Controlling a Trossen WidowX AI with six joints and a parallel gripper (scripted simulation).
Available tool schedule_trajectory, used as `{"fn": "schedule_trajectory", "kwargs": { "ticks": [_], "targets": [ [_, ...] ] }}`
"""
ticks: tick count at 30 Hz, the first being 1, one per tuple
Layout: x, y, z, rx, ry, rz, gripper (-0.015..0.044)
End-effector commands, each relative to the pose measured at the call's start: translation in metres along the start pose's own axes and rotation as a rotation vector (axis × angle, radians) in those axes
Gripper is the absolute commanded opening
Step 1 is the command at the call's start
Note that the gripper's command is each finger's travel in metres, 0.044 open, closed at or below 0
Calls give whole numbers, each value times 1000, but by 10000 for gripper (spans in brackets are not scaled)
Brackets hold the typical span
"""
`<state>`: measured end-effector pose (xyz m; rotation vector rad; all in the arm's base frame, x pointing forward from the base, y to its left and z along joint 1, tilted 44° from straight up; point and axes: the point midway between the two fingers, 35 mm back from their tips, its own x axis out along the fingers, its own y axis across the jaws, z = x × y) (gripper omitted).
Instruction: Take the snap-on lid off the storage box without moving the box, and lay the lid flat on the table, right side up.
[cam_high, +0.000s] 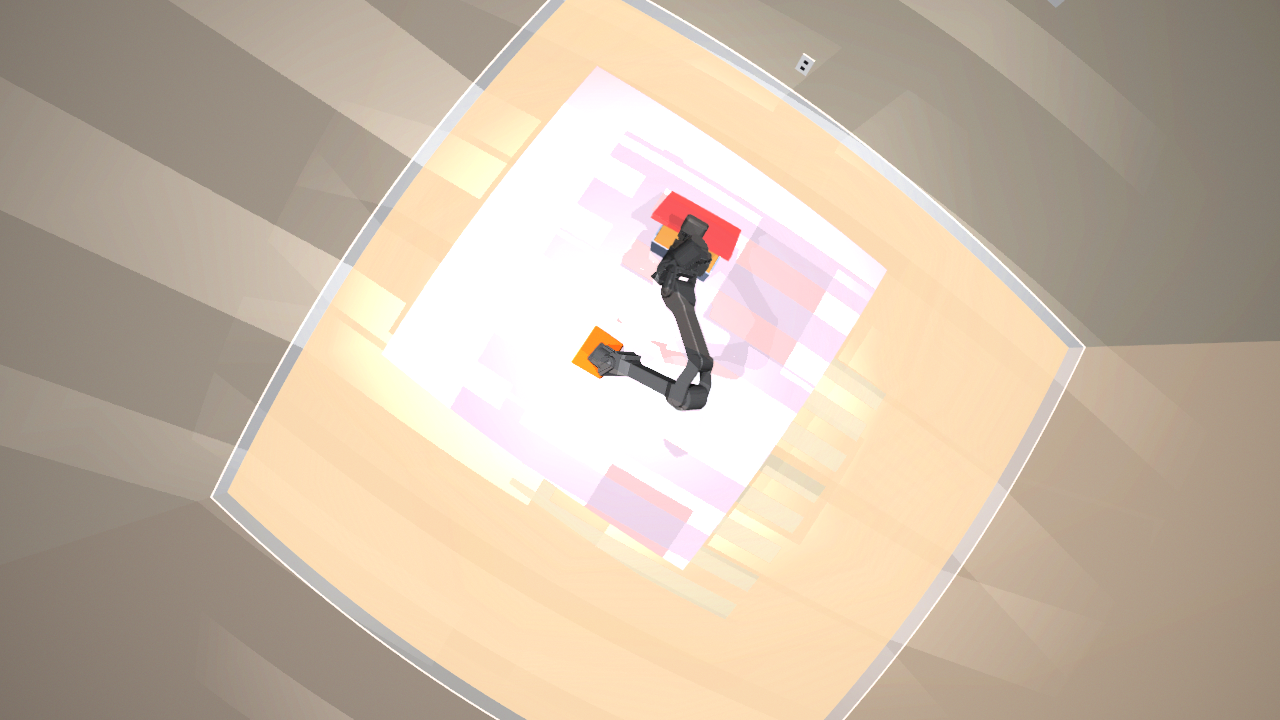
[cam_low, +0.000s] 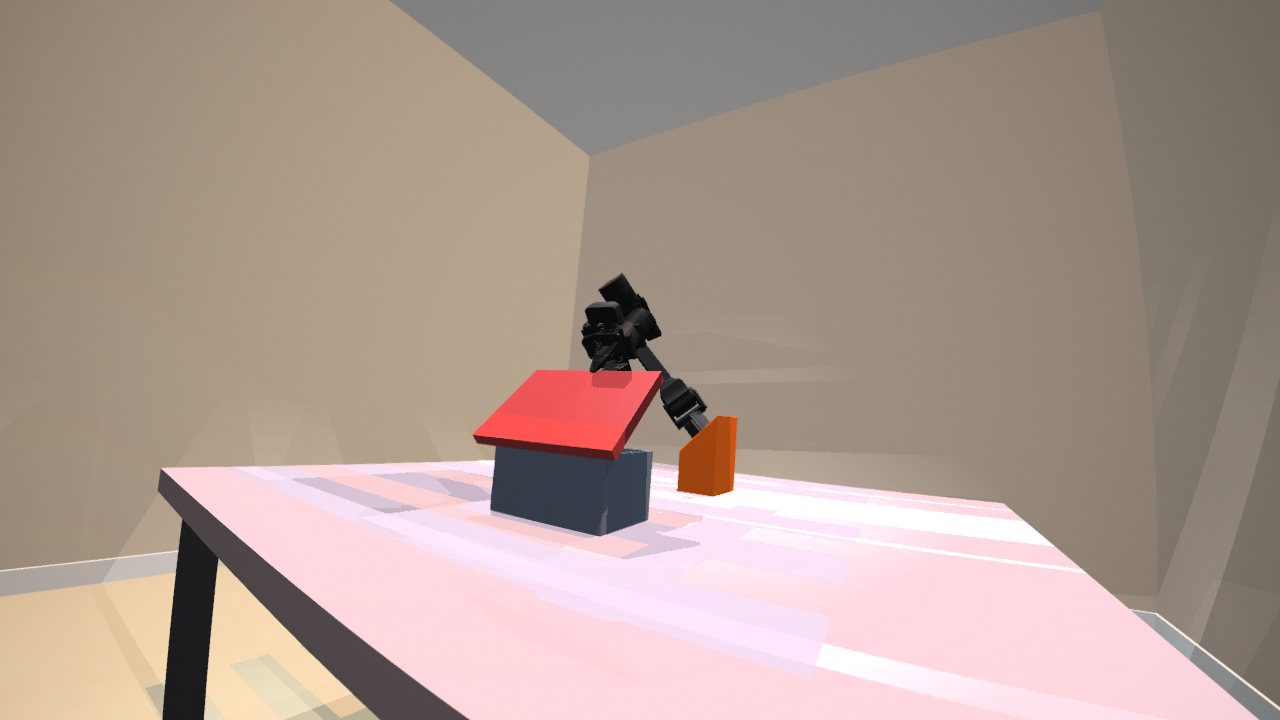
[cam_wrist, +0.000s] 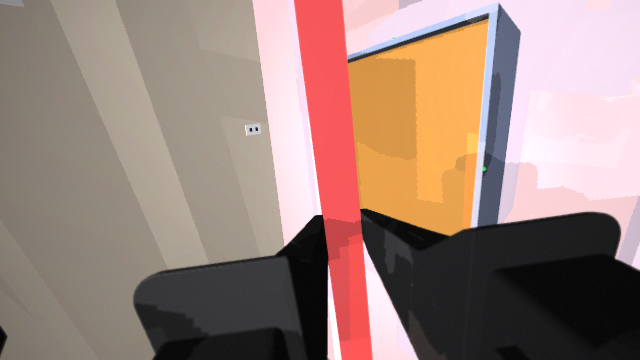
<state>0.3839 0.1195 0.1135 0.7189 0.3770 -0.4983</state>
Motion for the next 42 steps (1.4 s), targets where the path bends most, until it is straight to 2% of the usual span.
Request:
{"fn": "schedule_trajectory", "kwargs": {
  "ticks": [1, 14, 42],
  "targets": [
    [-5, 10, 1, 12, -2, 13, 0],
    [-10, 14, 2, 12, -1, 13, 0],
    [-14, 5, 58, 10, -3, 12, 0]
  ]
}}
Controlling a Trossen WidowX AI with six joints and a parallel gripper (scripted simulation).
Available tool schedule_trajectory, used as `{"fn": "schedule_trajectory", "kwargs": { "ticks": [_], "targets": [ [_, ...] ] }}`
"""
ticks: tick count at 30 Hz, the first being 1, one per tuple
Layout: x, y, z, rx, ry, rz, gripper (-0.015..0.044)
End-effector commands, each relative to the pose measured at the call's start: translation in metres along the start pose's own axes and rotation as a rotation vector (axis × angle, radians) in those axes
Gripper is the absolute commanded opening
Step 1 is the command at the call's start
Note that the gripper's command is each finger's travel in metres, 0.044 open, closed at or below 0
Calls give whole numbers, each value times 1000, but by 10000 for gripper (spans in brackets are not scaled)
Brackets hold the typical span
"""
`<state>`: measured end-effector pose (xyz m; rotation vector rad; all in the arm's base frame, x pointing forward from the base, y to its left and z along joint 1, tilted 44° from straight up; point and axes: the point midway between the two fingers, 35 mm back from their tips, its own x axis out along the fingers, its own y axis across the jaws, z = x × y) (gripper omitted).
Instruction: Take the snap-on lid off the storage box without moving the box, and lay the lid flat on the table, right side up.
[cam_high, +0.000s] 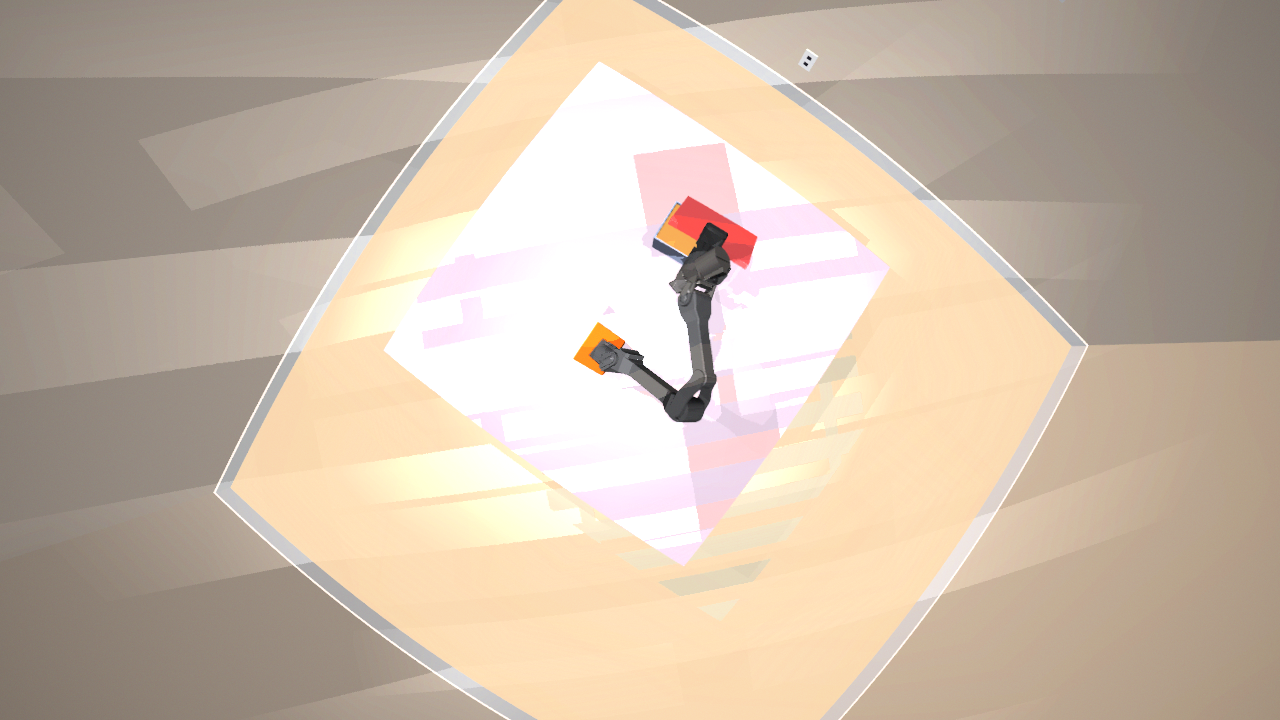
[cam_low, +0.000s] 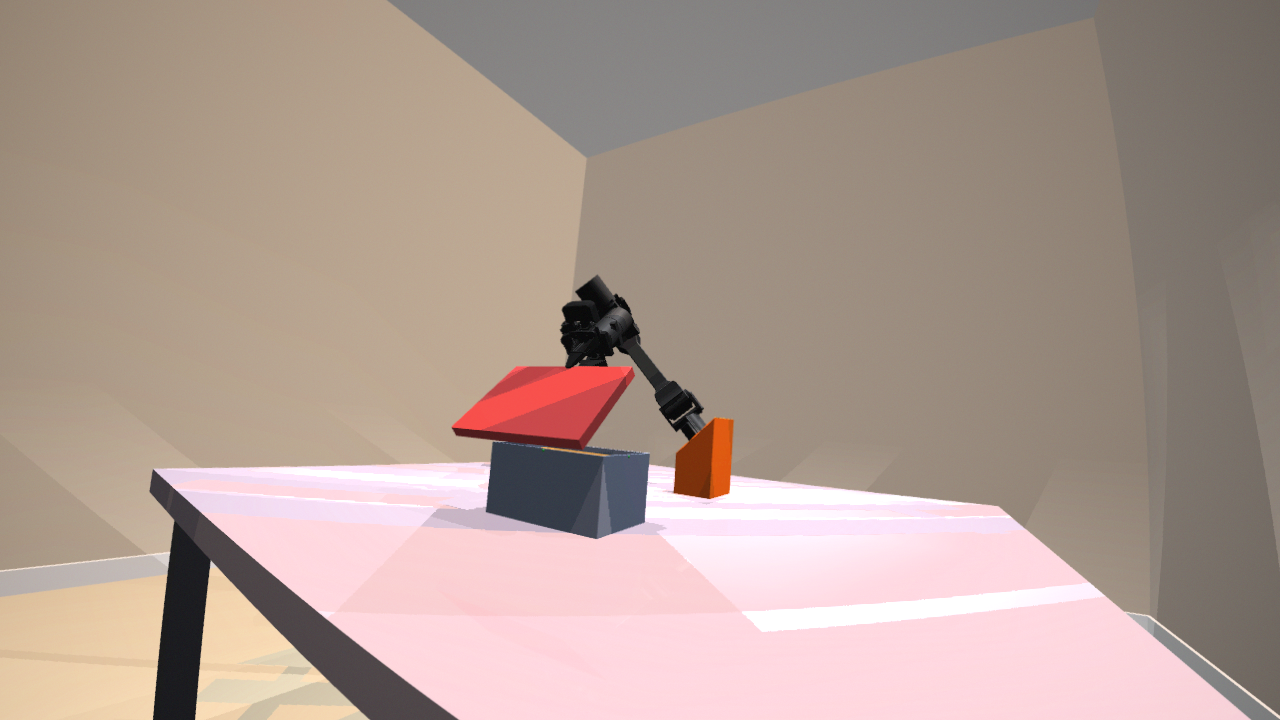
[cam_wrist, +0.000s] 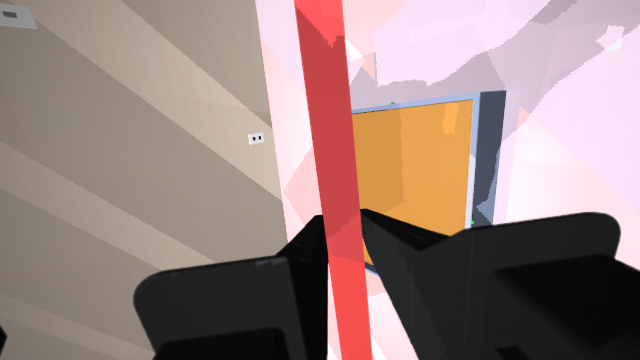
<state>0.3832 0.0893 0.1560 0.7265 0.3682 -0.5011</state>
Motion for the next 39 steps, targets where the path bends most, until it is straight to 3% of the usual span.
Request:
{"fn": "schedule_trajectory", "kwargs": {
  "ticks": [1, 39],
  "targets": [
    [-2, 3, 9, 0, 3, 11, 0],
    [-9, -3, 85, -2, 1, 11, 0]
  ]
}}
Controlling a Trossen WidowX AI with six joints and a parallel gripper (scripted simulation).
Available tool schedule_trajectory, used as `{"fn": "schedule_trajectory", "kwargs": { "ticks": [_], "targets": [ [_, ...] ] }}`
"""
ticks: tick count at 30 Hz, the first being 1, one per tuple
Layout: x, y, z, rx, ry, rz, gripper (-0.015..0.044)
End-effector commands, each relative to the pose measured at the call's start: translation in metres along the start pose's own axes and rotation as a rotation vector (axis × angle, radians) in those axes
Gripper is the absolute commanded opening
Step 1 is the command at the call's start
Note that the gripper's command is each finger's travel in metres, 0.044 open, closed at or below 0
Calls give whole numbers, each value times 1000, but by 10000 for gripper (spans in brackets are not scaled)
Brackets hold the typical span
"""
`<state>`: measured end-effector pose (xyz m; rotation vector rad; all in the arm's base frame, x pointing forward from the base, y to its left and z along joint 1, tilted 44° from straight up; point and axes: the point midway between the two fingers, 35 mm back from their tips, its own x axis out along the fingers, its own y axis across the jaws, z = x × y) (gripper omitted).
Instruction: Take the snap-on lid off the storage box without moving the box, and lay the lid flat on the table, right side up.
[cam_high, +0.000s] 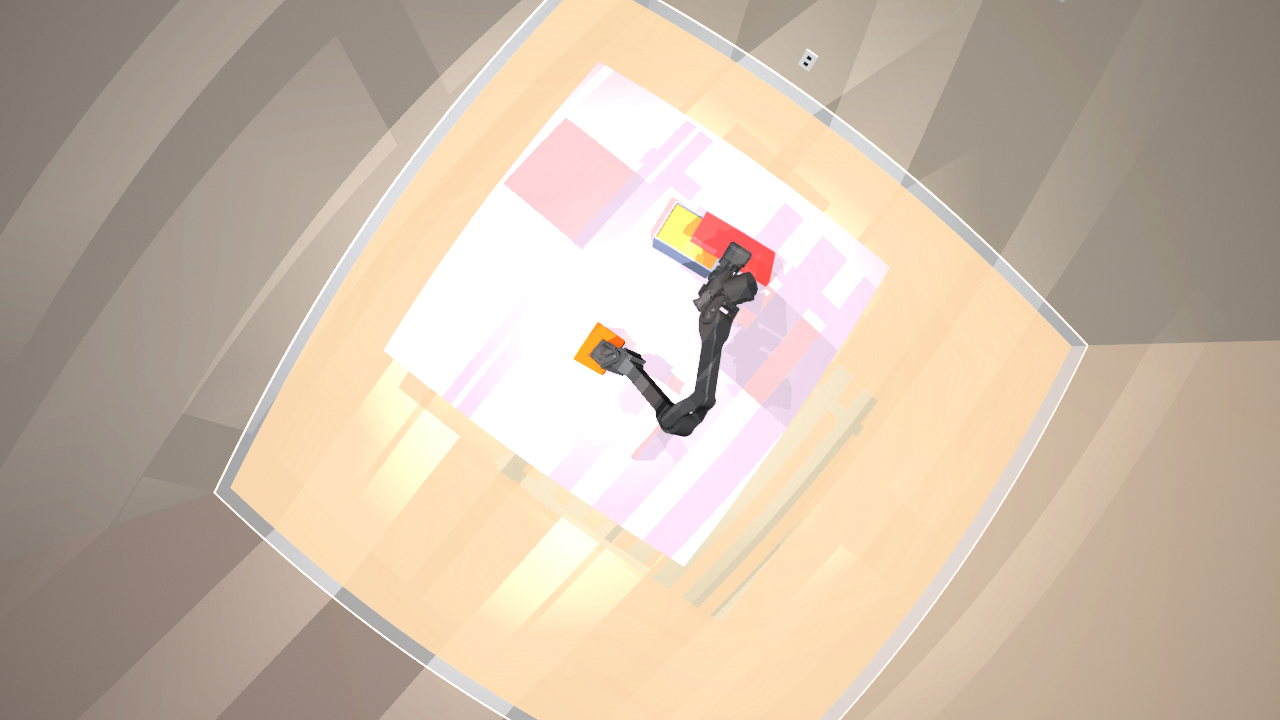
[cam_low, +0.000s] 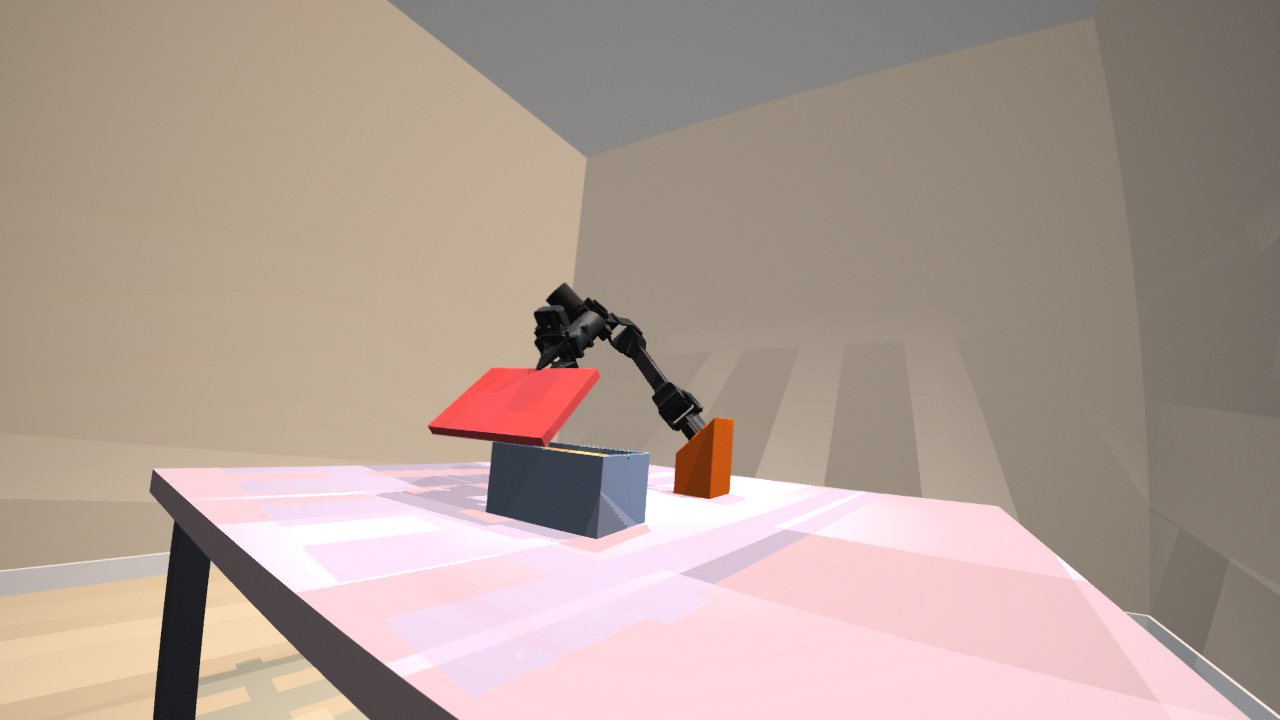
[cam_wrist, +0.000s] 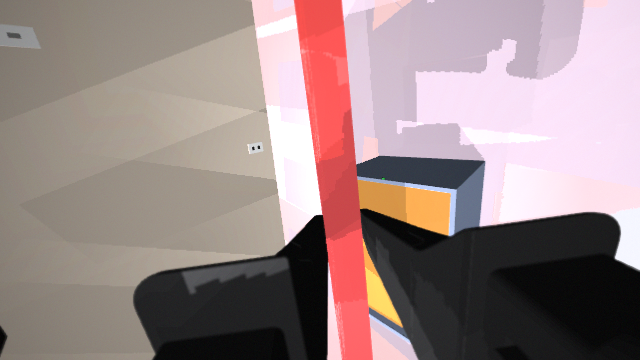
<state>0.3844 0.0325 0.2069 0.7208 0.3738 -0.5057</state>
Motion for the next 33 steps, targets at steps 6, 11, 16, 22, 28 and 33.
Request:
{"fn": "schedule_trajectory", "kwargs": {
  "ticks": [6, 11, 16, 22, 28, 33],
  "targets": [
    [-4, 4, 22, 3, -2, 18, 0],
    [-5, 3, 32, 3, -2, 18, 0],
    [-6, 3, 42, 2, -3, 18, 0],
    [-8, 2, 54, 2, -3, 19, 0],
    [-9, 1, 66, 2, -4, 19, 0],
    [-10, 0, 76, 2, -4, 19, 0]
  ]
}}
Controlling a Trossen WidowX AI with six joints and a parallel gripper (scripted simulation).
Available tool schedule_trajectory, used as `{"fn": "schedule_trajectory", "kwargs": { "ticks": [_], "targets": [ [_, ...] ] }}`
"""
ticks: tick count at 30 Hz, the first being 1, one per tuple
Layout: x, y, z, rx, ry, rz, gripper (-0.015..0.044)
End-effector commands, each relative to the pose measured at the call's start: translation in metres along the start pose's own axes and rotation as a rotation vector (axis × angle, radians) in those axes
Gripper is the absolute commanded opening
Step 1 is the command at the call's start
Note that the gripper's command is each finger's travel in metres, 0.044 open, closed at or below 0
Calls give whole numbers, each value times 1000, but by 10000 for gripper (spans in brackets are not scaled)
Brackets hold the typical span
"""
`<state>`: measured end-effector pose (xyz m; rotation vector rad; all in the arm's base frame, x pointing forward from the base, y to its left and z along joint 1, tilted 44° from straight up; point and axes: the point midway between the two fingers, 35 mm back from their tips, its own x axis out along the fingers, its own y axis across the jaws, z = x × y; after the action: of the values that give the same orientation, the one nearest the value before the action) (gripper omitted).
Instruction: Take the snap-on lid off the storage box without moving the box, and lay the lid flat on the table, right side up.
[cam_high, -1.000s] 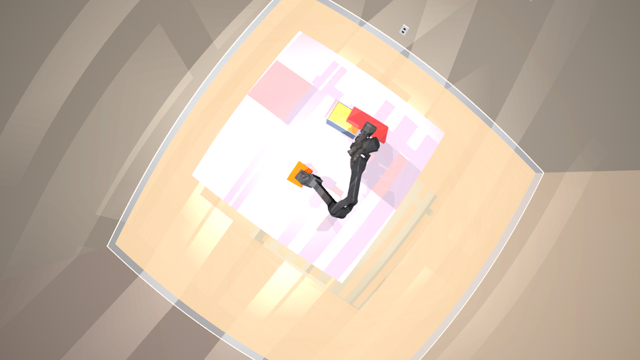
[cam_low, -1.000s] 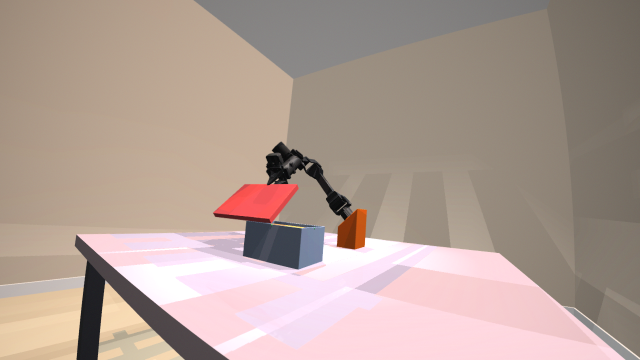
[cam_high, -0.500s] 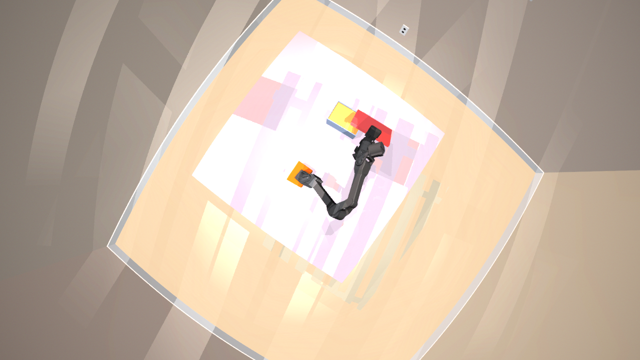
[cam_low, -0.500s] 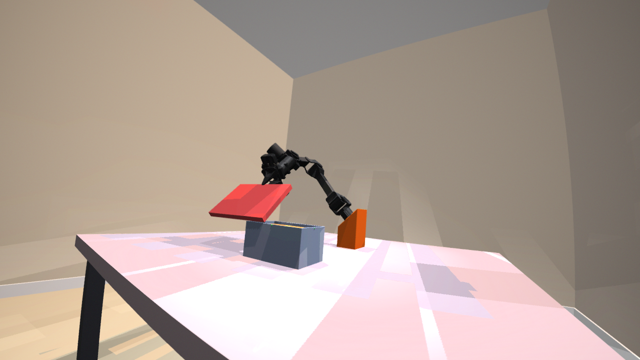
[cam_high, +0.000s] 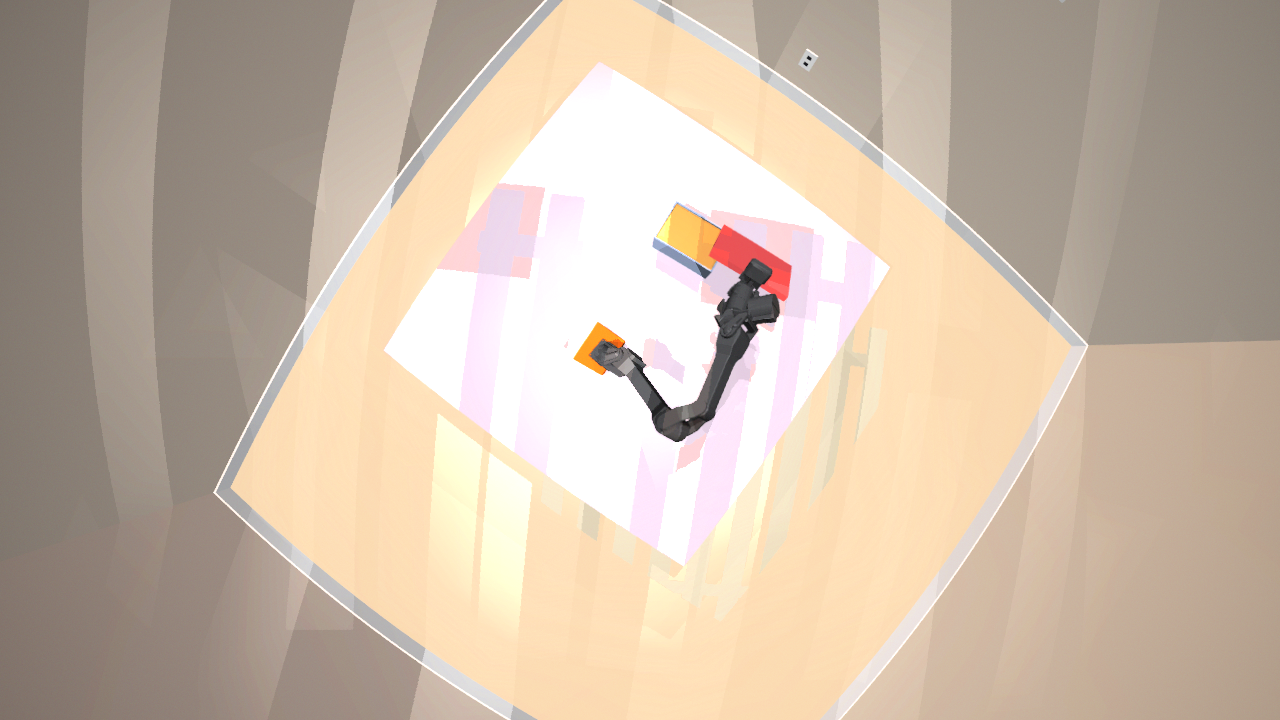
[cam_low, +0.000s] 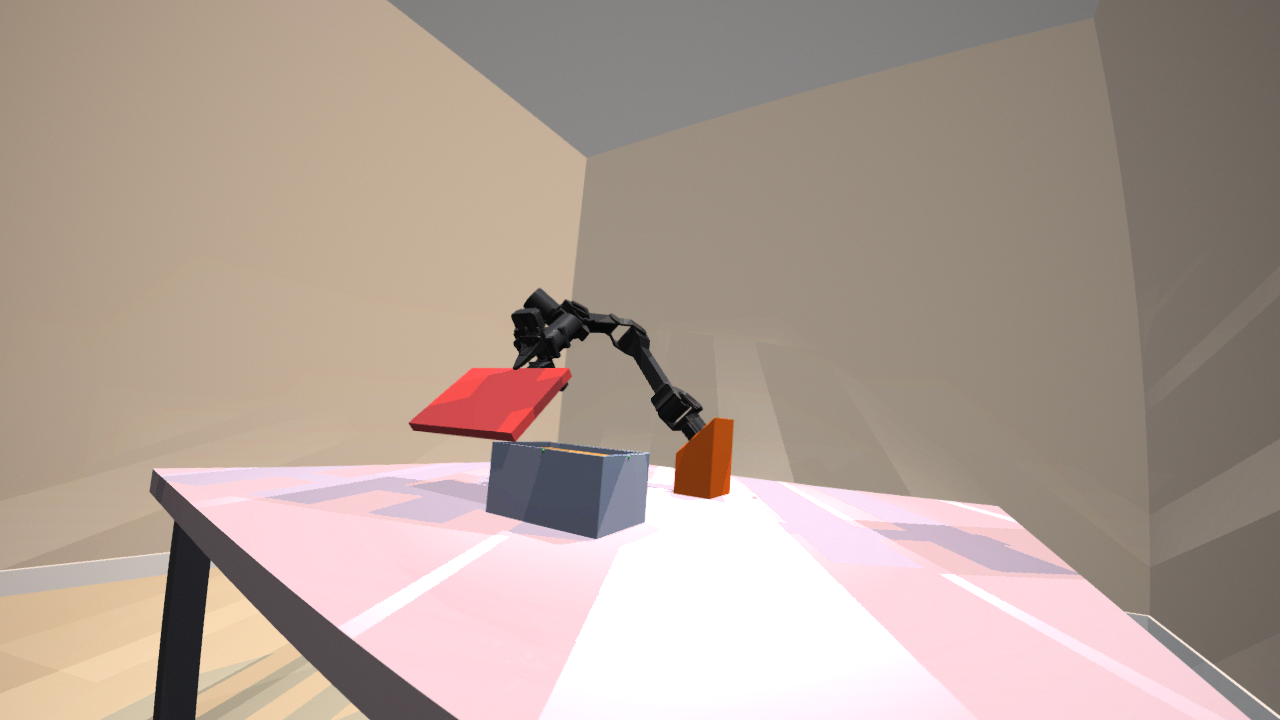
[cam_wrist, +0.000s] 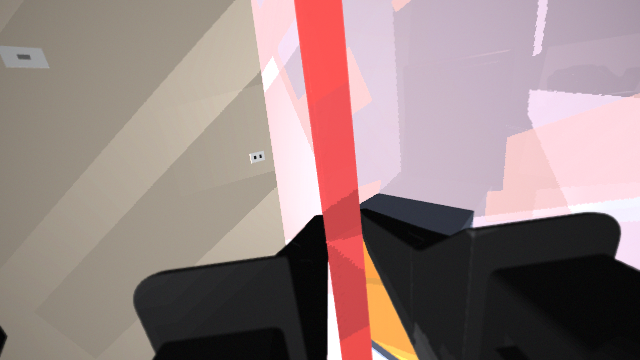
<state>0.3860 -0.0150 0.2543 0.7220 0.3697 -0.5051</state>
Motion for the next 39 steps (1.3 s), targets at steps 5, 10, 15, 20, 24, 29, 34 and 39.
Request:
{"fn": "schedule_trajectory", "kwargs": {
  "ticks": [5, 10, 15, 20, 24, 29, 34, 39],
  "targets": [
    [-4, 4, 19, 0, -2, 17, 0],
    [-5, 3, 29, -1, -2, 17, 0],
    [-6, 2, 40, -1, -3, 18, 0],
    [-7, 2, 50, -1, -4, 18, 0],
    [-8, 1, 58, -2, -4, 18, 0],
    [-9, 0, 68, -2, -5, 19, 0],
    [-11, 0, 78, -2, -6, 19, 0],
    [-12, -1, 88, -3, -6, 19, 0]
  ]
}}
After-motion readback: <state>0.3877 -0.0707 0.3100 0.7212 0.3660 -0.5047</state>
